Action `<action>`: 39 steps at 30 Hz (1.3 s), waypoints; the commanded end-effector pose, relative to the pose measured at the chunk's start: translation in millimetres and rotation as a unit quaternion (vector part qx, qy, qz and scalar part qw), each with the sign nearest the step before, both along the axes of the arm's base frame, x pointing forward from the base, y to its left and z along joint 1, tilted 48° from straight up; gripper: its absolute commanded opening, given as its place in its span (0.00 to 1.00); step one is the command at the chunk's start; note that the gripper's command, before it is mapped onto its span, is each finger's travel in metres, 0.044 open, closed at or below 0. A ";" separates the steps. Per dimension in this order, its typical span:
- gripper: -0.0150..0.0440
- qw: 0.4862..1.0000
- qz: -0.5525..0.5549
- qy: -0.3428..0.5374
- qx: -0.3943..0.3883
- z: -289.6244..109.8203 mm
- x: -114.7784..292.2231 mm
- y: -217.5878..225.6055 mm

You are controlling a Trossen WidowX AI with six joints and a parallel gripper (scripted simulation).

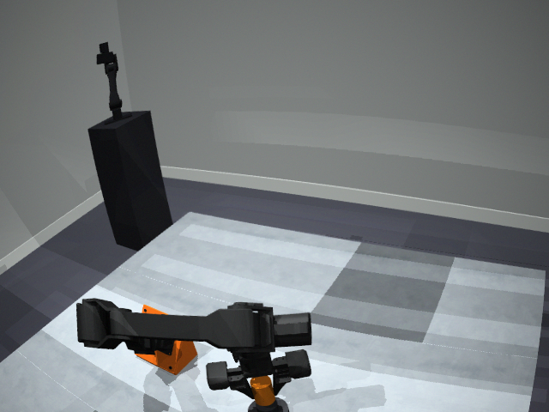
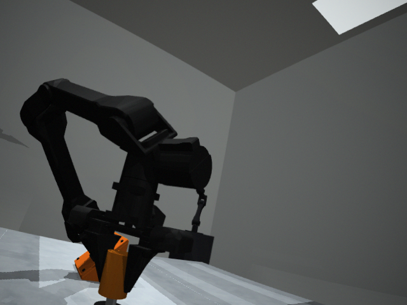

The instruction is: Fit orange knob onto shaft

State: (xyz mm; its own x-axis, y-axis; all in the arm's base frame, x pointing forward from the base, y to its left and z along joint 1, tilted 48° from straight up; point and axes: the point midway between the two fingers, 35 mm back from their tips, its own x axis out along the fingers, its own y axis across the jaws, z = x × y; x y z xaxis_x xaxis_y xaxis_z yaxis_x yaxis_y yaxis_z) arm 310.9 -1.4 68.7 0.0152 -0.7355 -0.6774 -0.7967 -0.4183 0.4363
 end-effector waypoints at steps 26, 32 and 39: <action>0.25 1.000 0.014 0.013 -0.003 -4.4 0.7 -6.2; 0.25 1.000 0.005 0.003 -0.003 -7.7 0.0 -9.9; 0.25 1.000 -0.012 -0.015 -0.003 -11.3 0.1 -13.9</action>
